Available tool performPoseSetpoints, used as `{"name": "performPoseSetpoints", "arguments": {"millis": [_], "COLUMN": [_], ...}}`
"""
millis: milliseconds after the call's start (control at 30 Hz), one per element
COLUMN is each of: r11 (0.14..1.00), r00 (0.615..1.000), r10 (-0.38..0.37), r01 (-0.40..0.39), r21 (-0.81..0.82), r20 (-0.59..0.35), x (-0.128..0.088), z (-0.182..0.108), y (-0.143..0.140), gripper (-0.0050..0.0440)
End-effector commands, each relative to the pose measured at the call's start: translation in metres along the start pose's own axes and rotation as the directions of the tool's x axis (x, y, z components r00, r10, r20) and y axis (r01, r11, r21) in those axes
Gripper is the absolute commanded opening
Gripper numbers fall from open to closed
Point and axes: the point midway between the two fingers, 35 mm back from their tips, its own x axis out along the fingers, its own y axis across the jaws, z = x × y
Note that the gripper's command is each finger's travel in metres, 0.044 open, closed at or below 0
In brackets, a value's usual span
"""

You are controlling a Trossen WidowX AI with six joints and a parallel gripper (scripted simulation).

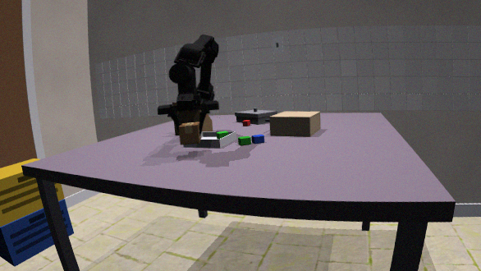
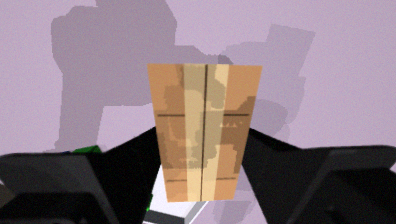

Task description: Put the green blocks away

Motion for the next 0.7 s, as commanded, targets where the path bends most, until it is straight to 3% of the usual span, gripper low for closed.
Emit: {"name": "performPoseSetpoints", "arguments": {"millis": [0, 667], "r11": [1.0, 1.0], "r00": [0.999, 0.999], "r10": [0.006, 0.006], "r01": [-0.005, -0.005], "r21": [0.019, 0.019], "r20": [-0.051, -0.051], "x": [0.027, 0.042], "z": [-0.007, -0.007], "y": [-0.006, -0.006], "gripper": [0.0, 0.0]}}
